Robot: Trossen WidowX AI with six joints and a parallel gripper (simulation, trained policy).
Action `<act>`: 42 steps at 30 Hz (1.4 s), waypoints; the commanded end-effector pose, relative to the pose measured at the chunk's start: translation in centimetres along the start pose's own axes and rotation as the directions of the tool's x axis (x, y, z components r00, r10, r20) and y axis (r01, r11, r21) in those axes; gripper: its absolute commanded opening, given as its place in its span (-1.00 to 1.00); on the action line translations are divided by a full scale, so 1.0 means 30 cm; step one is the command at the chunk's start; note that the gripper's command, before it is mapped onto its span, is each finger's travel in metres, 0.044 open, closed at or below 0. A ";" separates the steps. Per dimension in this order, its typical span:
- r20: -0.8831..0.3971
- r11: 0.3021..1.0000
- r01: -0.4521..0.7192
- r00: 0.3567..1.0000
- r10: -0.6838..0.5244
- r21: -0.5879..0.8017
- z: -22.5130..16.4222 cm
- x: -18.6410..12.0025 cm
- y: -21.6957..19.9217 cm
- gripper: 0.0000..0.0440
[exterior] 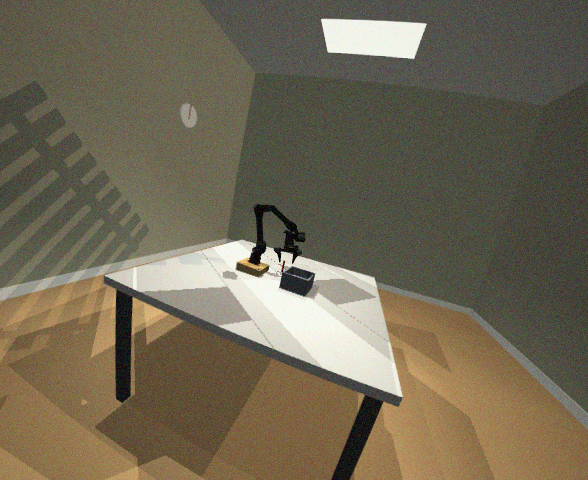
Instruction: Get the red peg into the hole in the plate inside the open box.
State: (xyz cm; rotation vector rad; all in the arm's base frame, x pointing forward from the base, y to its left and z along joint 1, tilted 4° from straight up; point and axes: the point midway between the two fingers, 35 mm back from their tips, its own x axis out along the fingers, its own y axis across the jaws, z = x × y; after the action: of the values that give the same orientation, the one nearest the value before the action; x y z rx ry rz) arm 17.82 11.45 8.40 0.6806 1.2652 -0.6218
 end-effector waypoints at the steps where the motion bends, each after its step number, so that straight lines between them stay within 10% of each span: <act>1: -0.021 1.000 0.005 1.000 -0.004 0.024 -0.026 0.054 -0.003 1.00; 9: -0.059 0.996 -0.022 0.998 0.027 0.087 -0.071 0.153 -0.002 0.93; 26: -0.191 0.991 0.026 0.982 0.000 0.132 -0.099 0.168 -0.016 -1.00; 42: -0.041 0.995 -0.094 0.995 0.095 0.023 0.056 -0.017 0.049 -1.00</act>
State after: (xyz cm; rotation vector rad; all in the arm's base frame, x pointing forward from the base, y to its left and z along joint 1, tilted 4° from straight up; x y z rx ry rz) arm 19.16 11.50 7.92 0.7678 1.2943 -0.5680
